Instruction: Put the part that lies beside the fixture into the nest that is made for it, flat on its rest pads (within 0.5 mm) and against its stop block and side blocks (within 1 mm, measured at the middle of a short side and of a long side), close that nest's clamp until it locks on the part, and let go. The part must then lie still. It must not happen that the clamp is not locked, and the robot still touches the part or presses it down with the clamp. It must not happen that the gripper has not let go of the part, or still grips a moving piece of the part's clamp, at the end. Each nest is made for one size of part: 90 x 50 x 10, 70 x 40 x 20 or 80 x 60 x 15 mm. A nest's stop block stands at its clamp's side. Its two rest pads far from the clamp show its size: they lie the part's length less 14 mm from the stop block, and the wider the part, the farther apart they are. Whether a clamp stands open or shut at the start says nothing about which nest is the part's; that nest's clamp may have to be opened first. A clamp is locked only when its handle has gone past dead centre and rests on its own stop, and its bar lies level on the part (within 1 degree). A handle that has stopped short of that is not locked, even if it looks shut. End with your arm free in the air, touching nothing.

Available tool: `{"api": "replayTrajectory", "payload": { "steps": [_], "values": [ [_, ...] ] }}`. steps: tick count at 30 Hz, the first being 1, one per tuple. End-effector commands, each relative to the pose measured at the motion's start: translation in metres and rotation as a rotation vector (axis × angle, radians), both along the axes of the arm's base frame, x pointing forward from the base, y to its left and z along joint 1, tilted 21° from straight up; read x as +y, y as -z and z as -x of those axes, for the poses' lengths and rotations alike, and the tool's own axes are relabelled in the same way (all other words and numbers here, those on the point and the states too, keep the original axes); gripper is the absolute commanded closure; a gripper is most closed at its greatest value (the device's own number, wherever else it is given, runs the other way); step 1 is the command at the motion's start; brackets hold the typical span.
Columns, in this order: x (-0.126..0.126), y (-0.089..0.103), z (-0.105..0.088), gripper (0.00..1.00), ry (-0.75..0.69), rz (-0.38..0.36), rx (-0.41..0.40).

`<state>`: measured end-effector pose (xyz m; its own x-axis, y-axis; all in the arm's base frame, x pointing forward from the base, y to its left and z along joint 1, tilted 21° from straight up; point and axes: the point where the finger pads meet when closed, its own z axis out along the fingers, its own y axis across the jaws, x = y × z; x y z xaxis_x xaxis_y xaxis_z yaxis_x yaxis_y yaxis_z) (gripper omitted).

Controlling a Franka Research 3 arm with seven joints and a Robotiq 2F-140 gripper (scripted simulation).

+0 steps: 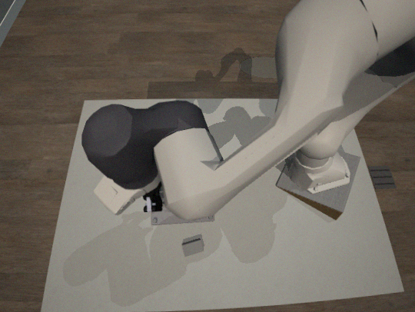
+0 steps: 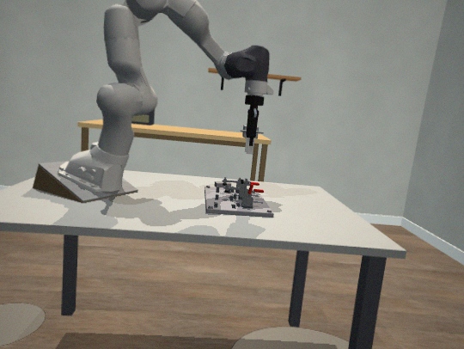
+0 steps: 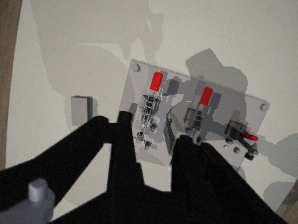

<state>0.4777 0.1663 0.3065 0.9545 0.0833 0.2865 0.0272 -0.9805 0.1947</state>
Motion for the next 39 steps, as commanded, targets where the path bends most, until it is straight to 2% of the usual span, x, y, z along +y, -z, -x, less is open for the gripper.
{"api": "replayTrajectory", "payload": {
  "steps": [1,8,21,30,32,39],
  "values": [
    [0.0,-0.005,-0.016,0.72,0.008,0.009,-0.004],
    [0.002,-0.01,-0.034,0.72,0.008,0.009,-0.004],
    [0.001,-0.007,-0.037,0.72,0.008,0.009,-0.004],
    [-0.004,0.02,-0.045,0.72,0.008,0.009,-0.004],
    [-0.004,0.02,-0.045,0.72,0.008,0.009,-0.004],
    [-0.01,0.049,-0.054,0.72,0.008,0.009,-0.004]
  ]
}}
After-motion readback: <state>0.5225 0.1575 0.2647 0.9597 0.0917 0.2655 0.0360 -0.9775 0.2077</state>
